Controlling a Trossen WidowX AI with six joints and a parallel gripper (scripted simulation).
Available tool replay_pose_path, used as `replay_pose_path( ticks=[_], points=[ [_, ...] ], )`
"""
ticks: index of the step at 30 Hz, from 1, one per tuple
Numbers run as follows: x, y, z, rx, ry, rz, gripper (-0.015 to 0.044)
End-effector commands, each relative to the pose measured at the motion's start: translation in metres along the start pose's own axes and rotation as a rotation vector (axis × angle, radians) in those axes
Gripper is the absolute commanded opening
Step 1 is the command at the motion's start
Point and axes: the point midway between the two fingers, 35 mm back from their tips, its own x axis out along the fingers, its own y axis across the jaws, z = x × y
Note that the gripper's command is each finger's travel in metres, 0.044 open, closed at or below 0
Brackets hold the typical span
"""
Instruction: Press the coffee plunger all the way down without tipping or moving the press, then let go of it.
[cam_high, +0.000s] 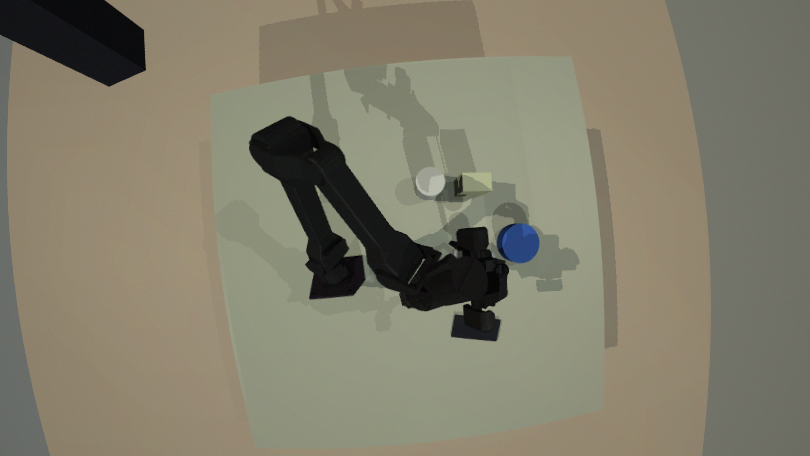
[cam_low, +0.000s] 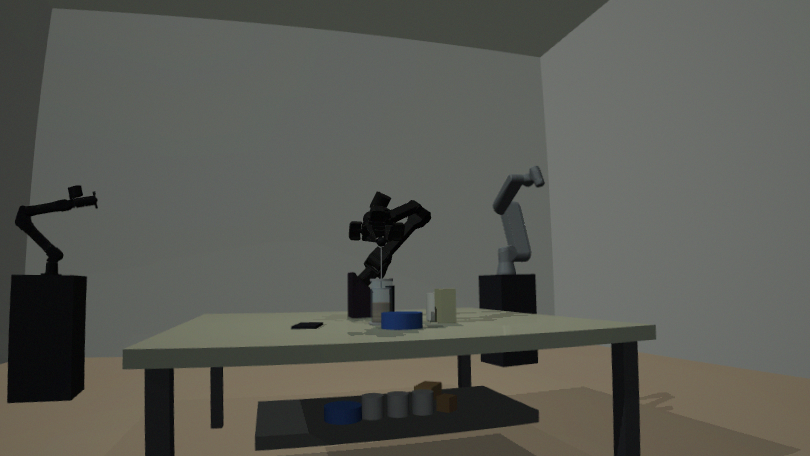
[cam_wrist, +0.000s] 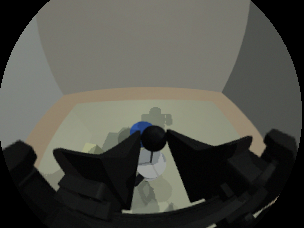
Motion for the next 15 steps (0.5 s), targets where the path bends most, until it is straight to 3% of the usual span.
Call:
replay_pose_path(
  ticks=[1, 15],
  points=[
    [0.008, -0.002, -0.013, 0.008, 0.017, -0.007, 0.013],
    [0.022, -0.004, -0.032, 0.007, 0.019, -0.008, 0.013]
  ],
)
